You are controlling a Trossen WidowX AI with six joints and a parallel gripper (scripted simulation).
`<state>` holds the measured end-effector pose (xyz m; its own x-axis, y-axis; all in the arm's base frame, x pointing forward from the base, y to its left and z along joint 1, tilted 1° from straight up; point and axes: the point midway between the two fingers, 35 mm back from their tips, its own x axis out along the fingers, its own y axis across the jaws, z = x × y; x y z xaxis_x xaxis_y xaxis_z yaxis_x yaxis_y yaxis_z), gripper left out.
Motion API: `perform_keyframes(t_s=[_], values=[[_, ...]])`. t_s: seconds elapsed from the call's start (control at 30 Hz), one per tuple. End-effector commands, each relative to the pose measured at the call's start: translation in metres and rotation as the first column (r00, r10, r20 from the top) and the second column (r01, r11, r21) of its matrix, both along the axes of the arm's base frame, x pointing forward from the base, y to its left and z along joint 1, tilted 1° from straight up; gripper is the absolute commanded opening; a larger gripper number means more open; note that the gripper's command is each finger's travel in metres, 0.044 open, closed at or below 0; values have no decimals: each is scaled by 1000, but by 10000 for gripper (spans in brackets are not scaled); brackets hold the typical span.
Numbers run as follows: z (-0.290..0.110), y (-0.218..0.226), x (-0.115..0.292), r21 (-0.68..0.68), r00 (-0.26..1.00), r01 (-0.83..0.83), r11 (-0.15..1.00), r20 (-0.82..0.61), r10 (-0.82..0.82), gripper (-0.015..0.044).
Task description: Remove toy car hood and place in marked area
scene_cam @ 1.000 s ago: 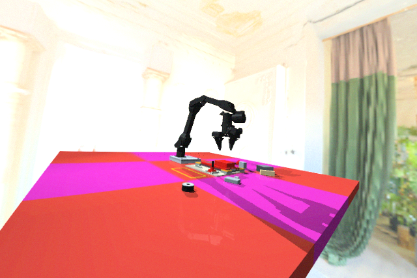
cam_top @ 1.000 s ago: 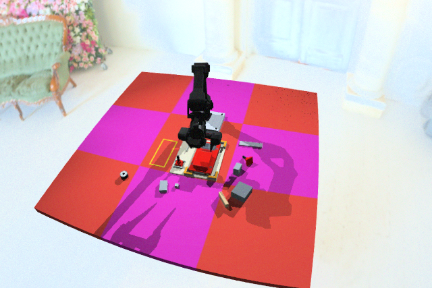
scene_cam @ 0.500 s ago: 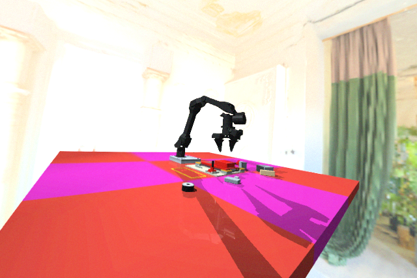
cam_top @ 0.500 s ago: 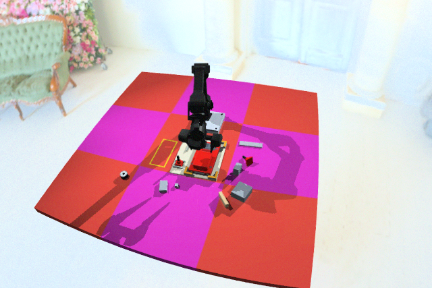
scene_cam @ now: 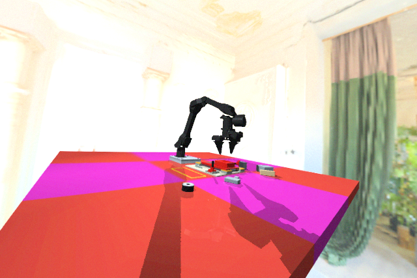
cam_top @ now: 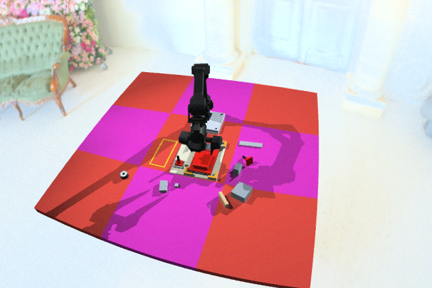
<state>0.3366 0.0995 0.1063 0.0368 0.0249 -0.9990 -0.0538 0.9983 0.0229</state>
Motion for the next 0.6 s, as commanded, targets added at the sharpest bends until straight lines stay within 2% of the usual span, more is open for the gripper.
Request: perform_keyframes(t_s=[0.0, 0.57], values=[[-8, -1, -2, -7, 1000, 5, 1000, -12, -5, 440], [-21, 0, -2, -7, 1000, 5, 1000, -12, -5, 440]])
